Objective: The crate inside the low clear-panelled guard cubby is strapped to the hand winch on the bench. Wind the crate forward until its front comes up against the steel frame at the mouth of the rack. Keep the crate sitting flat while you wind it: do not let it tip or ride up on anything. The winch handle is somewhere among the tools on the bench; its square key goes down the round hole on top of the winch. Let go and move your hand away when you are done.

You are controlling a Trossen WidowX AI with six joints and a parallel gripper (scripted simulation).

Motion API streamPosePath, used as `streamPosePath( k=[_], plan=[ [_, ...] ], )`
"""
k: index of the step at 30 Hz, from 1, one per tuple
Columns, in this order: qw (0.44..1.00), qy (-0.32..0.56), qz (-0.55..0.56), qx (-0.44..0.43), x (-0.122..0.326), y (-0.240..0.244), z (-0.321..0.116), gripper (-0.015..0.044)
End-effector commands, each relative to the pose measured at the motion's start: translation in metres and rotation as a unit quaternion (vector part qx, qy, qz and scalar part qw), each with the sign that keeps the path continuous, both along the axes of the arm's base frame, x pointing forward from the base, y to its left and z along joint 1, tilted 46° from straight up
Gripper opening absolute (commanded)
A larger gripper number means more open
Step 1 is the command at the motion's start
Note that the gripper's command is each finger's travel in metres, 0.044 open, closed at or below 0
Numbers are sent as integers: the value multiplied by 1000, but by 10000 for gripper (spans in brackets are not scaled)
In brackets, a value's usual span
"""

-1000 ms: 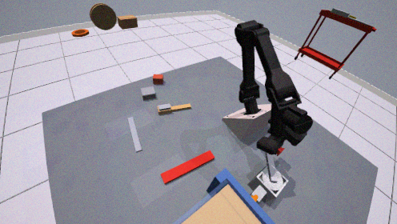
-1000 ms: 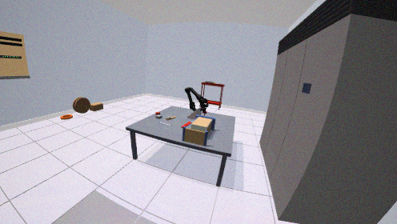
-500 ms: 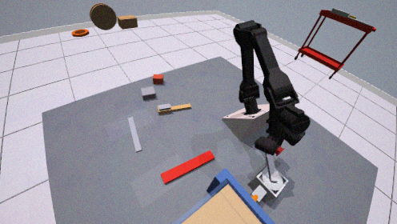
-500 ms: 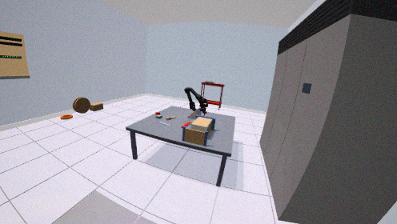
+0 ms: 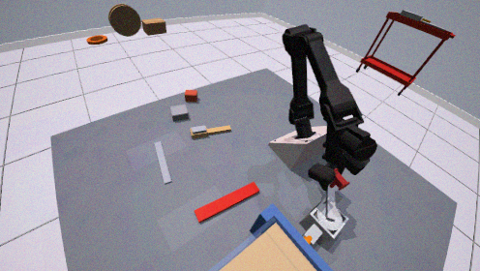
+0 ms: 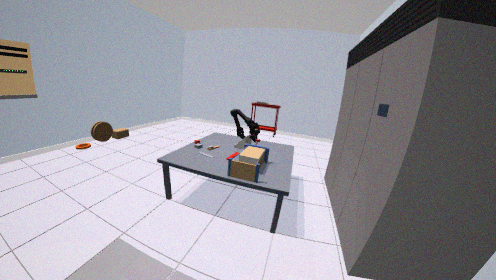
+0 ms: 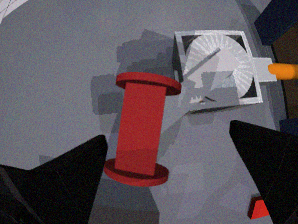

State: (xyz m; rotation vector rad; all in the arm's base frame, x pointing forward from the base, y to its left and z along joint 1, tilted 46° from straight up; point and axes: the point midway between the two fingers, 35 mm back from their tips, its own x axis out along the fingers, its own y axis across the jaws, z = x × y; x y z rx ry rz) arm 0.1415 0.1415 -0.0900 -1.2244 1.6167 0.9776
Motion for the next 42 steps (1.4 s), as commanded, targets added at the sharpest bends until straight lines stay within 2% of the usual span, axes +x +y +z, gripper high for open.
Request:
streamPosePath(
  k=[1, 4, 13, 21, 25, 33, 42],
  plan=[
    [1000, -5, 0, 8, 8, 24, 20, 440],
    [1000, -5, 0, 9, 11, 40, 39, 440],
    [1000, -5, 0, 9, 11, 42, 43, 440],
    [1000, -3, 0, 8, -5, 55, 99, 440],
    [1000, -5, 3, 4, 4, 57, 88, 440],
    [997, 7, 8, -75, 48, 92, 70, 440],
    [986, 25, 20, -162, 88, 115, 30, 440]
  ],
)
